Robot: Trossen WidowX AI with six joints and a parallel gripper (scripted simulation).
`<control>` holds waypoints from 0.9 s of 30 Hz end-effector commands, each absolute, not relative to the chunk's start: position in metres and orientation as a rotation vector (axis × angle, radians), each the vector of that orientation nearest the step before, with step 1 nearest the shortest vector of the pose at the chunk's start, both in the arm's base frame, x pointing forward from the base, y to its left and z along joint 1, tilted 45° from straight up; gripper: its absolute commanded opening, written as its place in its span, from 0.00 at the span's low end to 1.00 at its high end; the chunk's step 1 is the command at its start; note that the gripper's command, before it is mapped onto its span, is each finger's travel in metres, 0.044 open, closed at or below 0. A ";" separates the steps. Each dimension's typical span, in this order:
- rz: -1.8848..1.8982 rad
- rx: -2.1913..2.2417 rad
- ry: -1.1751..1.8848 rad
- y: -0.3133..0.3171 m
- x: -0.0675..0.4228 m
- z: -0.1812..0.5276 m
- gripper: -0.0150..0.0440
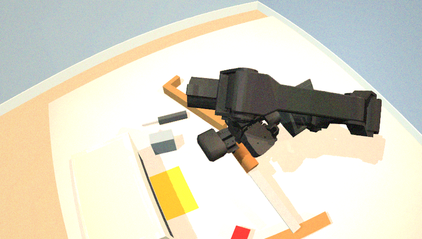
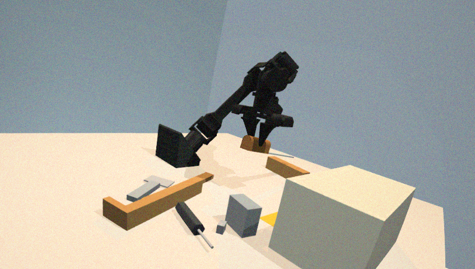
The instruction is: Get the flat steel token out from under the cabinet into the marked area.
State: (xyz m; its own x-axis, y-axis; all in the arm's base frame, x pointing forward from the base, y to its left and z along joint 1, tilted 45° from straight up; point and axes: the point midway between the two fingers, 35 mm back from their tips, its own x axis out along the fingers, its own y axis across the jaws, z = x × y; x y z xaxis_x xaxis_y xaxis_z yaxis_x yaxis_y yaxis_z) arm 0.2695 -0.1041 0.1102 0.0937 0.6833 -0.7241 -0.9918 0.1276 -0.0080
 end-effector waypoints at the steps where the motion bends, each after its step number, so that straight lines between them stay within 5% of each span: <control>1: 1.359 -0.605 0.633 -0.104 0.270 0.111 0.25; 27: 1.406 -0.703 0.552 -0.092 0.266 0.122 0.25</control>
State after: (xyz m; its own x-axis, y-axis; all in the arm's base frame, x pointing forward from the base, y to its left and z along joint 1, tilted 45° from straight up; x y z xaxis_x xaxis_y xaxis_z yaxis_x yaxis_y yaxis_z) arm 0.2672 -0.0948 0.1182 0.0923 0.6822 -0.7253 -0.9942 0.0227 -0.1051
